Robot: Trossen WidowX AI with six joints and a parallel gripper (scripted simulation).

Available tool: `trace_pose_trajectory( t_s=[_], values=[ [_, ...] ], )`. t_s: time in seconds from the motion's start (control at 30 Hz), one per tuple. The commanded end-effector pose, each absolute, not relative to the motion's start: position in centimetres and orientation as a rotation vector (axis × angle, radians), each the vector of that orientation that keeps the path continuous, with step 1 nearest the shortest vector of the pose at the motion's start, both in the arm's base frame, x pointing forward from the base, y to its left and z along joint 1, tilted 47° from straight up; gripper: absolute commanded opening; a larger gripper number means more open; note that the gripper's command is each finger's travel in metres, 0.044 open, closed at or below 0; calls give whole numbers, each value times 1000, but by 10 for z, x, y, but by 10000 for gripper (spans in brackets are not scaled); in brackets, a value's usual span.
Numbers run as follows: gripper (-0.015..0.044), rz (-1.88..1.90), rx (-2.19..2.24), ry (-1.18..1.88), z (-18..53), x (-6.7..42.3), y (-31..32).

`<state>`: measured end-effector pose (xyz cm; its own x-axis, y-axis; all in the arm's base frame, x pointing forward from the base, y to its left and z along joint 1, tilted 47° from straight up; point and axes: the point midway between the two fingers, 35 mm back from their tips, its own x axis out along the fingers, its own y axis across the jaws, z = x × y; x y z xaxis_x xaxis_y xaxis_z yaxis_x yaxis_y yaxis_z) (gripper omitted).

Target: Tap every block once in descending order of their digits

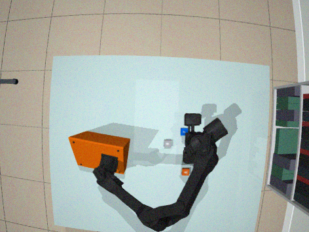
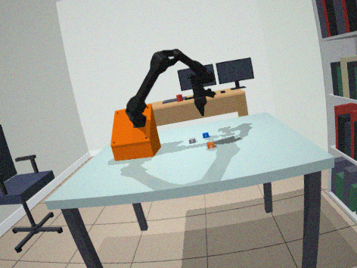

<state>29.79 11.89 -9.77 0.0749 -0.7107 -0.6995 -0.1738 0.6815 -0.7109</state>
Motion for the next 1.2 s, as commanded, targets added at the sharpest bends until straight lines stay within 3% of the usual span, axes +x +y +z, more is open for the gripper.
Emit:
trace_pose_trajectory(
  t_s=[0.0, 0.3, 1.03, 1.17],
  values=[
    [400, -472, -758, 1468, -55, 326, 84],
    [400, -495, -772, 1464, 37, 350, -9],
    [400, -496, -772, 1464, 39, 350, -10],
    [400, -479, -763, 1465, 4, 347, 28]
  ],
)
